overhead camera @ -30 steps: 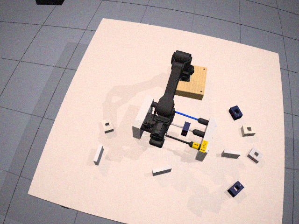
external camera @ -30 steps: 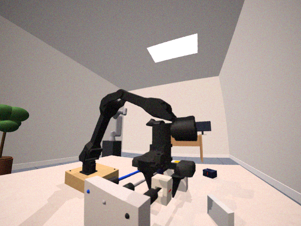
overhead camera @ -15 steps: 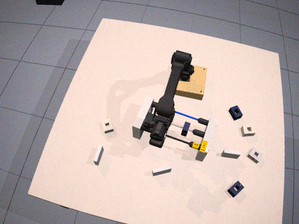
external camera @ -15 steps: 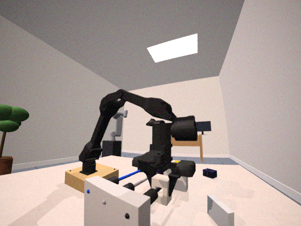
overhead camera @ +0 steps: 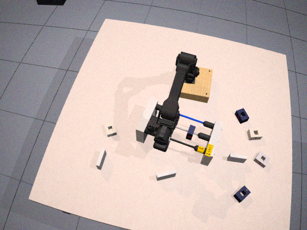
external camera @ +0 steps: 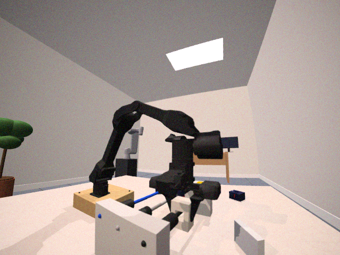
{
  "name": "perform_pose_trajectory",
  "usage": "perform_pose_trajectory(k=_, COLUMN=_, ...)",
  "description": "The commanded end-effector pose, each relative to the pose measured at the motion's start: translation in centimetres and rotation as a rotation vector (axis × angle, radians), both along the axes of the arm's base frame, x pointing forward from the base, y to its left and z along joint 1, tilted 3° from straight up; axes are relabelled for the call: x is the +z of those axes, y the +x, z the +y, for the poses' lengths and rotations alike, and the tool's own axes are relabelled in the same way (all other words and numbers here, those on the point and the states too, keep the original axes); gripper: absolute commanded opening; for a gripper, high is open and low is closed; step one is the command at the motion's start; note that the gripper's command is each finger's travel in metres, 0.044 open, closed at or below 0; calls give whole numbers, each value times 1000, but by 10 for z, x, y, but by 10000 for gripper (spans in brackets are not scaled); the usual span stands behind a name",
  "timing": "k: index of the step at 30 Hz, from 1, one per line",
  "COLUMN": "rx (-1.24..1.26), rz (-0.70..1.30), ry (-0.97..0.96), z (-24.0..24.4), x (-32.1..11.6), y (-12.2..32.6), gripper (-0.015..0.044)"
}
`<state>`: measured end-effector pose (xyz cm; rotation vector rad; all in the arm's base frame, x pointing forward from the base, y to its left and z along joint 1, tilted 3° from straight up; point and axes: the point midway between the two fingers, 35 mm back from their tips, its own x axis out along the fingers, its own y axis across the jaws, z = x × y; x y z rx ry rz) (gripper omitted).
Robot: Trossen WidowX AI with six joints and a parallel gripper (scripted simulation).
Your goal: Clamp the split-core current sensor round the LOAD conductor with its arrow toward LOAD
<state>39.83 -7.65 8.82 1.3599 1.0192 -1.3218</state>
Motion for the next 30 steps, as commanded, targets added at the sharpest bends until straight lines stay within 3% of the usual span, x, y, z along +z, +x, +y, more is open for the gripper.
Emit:
perform_pose_trajectory(k=1, rx=0, rz=0, ry=0, z=0, x=0, y=0, gripper=0)
perform_pose_trajectory(k=27, rx=0, rz=0, ry=0, z=0, x=-5, y=0, gripper=0)
perform_pose_trajectory(k=30, rx=0, rz=0, ry=0, z=0, x=-1, y=0, gripper=79)
